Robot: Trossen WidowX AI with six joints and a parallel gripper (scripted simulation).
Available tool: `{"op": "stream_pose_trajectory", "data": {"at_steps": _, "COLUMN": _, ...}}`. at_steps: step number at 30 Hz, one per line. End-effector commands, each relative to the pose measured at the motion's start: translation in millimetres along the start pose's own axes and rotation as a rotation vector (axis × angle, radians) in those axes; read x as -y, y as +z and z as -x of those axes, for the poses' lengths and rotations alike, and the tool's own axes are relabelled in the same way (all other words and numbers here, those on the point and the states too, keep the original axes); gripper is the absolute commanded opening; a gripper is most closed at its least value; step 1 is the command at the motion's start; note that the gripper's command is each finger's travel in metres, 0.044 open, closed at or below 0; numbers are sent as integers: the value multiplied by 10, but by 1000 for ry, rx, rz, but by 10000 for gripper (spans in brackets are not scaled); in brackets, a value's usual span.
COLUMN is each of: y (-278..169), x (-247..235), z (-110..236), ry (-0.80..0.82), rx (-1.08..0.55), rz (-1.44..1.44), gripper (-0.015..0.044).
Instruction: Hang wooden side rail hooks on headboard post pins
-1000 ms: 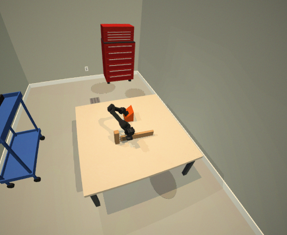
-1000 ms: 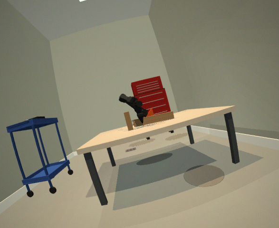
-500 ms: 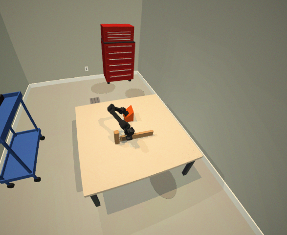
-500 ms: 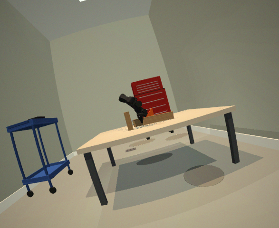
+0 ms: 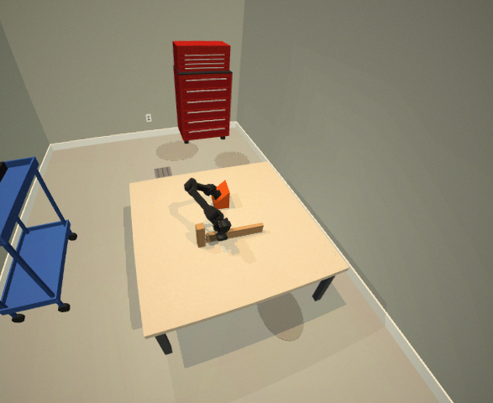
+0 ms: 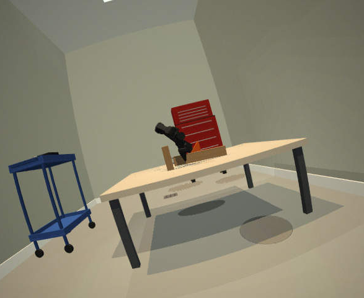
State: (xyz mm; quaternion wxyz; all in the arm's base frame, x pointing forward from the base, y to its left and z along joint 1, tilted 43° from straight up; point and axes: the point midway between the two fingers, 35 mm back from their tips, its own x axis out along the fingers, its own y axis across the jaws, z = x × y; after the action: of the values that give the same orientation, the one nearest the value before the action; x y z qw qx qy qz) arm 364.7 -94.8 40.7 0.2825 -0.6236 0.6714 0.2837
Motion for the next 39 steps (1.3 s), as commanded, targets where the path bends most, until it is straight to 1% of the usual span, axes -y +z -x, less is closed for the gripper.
{"op": "stream_pose_trajectory", "data": {"at_steps": 1, "y": 1, "x": 9, "z": 30, "ry": -9, "rx": 4, "rz": 3, "gripper": 0}}
{"op": "stream_pose_trajectory", "data": {"at_steps": 39, "y": -40, "x": 19, "z": 40, "ry": -9, "rx": 4, "rz": 3, "gripper": 0}}
